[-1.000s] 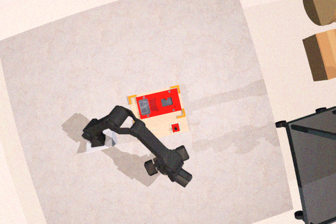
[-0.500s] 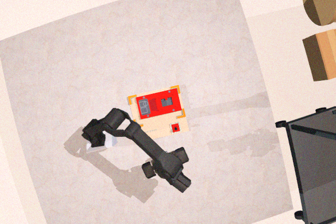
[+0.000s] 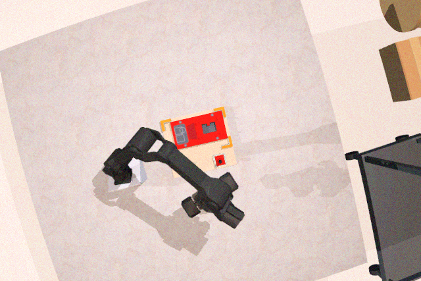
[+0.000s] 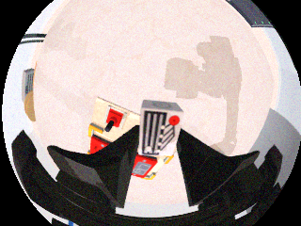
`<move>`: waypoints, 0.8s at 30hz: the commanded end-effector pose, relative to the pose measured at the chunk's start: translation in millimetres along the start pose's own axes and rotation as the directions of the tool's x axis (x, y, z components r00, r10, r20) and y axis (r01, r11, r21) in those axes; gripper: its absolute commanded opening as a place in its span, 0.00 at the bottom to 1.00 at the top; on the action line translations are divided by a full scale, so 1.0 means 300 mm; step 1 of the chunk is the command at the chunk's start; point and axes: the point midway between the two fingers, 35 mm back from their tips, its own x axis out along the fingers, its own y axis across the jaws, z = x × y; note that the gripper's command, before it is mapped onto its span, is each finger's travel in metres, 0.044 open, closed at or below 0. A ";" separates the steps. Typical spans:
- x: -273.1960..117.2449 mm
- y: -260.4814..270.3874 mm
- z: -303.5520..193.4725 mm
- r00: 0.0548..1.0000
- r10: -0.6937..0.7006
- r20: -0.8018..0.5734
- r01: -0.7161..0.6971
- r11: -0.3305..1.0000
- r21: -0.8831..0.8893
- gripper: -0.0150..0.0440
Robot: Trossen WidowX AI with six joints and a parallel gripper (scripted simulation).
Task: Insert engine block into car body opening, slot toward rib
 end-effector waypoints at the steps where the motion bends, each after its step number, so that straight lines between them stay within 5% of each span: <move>1: 0.006 0.027 -0.025 1.000 0.005 0.006 -0.004 0.998 -0.061 0.25; 24: 0.063 0.179 -0.188 1.000 0.006 0.029 0.007 0.909 -0.416 0.25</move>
